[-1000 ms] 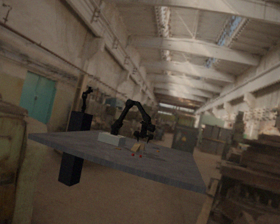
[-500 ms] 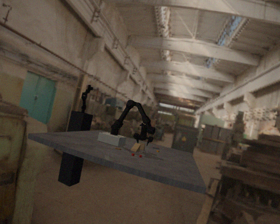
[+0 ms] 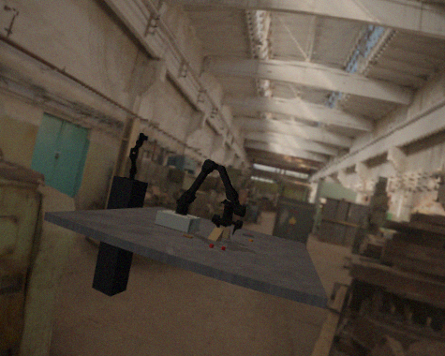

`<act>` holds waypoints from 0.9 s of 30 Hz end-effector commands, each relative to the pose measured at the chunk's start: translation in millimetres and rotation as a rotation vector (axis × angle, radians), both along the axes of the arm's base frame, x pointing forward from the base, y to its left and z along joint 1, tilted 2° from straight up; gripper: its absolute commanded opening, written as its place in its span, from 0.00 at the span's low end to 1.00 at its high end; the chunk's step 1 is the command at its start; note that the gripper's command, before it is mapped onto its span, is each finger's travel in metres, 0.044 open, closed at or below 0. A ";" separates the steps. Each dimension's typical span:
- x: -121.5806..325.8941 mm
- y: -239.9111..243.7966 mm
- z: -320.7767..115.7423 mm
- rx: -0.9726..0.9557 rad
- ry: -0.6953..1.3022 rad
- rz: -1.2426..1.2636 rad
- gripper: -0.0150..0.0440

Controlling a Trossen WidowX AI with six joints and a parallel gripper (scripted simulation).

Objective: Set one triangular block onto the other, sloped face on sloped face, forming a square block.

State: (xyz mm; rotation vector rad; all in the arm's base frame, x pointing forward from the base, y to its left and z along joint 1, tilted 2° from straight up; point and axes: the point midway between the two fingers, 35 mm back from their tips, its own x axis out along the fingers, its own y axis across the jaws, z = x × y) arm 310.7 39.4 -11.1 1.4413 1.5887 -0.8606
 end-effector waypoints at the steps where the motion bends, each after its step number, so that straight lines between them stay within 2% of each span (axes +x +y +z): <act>1: -2.6 4.5 -8.8 0.005 0.011 -0.002 1.00; 11: -5.2 11.1 -20.3 0.006 0.011 -0.002 1.00; 18: -5.2 11.1 -20.3 0.006 0.011 -0.002 0.69; 25: -5.2 11.1 -20.3 0.006 0.011 -0.002 0.61; 27: -5.2 11.1 -20.3 0.006 0.011 -0.002 0.52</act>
